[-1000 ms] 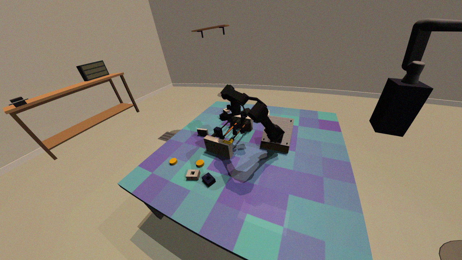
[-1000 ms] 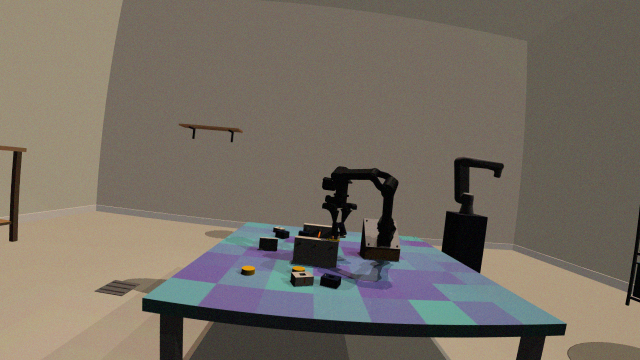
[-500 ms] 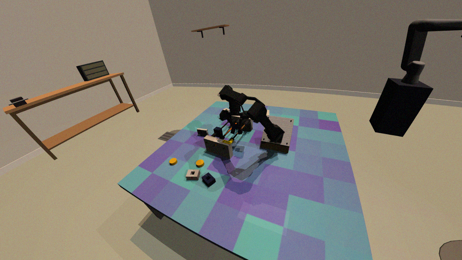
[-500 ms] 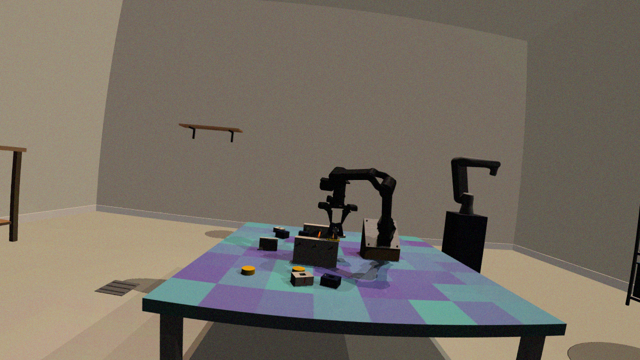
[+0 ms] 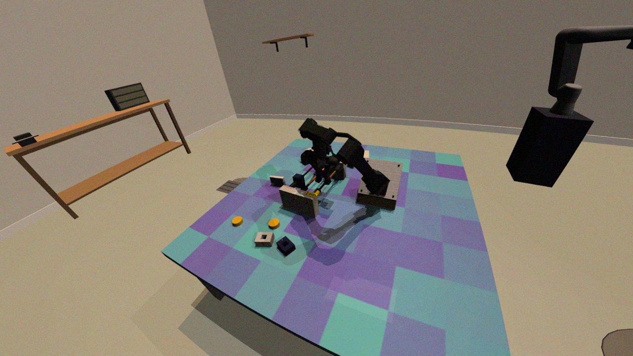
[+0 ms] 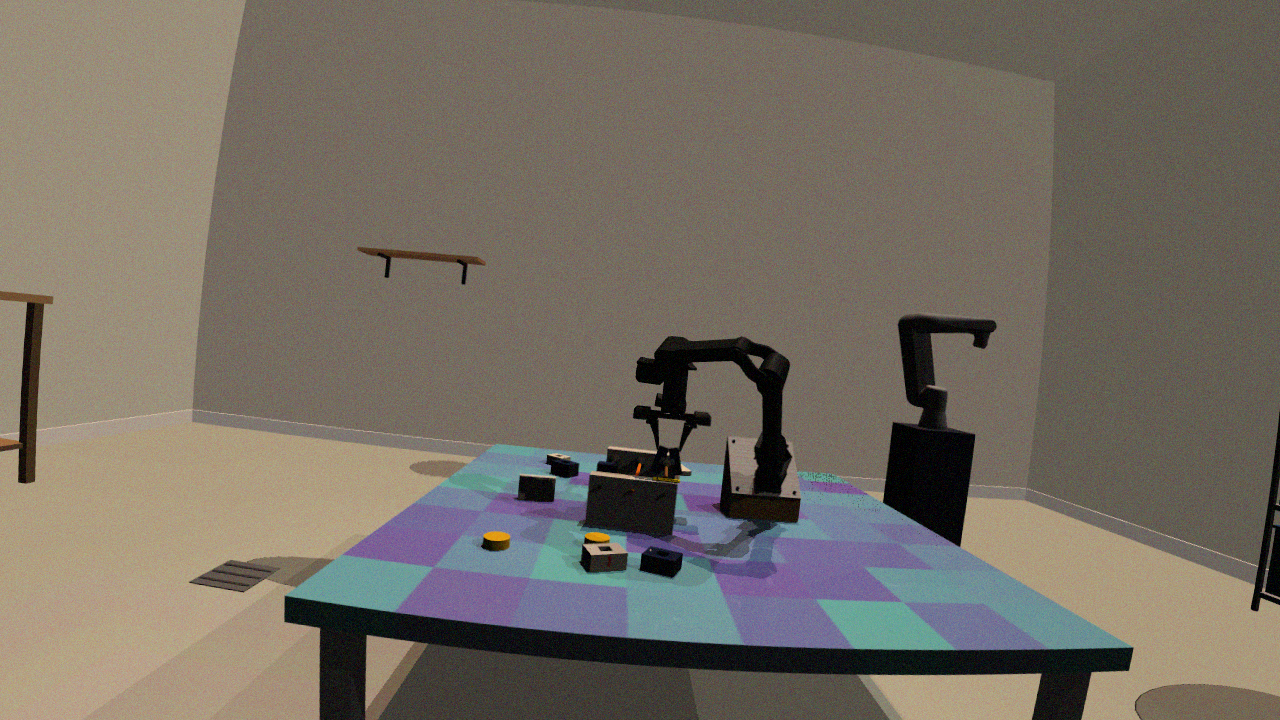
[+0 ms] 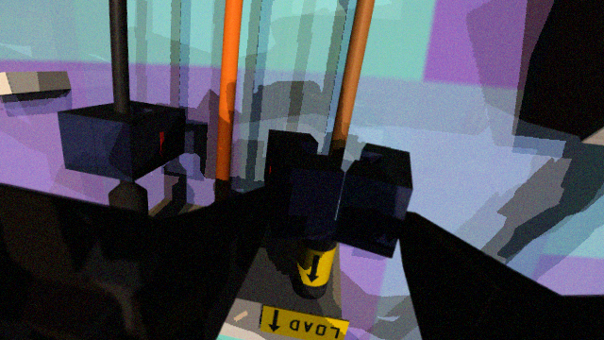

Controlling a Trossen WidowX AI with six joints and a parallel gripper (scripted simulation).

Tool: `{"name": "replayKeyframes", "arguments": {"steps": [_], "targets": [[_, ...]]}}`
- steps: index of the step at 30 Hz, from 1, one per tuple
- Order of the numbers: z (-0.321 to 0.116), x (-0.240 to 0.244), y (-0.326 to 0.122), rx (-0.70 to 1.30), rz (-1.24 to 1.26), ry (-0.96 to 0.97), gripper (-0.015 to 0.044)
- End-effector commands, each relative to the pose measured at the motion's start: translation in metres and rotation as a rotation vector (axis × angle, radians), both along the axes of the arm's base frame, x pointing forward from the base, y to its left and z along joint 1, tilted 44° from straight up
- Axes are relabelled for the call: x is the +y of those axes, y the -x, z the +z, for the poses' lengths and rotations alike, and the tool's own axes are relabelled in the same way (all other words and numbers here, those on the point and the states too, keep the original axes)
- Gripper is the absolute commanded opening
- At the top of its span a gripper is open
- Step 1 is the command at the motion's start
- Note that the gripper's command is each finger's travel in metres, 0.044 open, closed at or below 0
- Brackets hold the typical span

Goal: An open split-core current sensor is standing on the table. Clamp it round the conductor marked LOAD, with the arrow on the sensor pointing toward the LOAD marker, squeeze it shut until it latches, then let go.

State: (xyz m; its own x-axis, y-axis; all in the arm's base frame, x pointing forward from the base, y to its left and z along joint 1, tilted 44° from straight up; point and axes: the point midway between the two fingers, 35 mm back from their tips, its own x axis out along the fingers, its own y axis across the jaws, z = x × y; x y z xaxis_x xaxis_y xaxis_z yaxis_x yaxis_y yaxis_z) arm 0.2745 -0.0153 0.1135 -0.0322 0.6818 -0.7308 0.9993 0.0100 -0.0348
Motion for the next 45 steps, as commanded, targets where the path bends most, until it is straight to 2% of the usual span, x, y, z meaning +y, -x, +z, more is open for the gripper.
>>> {"name": "replayKeyframes", "arguments": {"steps": [1,26,45], "targets": [[-0.004,0.004,0.0,0.004,-0.006,-0.005,0.0],[-0.033,0.032,0.002,0.003,-0.005,-0.007,0.0],[-0.032,0.029,0.002,0.009,-0.001,-0.004,0.0]]}}
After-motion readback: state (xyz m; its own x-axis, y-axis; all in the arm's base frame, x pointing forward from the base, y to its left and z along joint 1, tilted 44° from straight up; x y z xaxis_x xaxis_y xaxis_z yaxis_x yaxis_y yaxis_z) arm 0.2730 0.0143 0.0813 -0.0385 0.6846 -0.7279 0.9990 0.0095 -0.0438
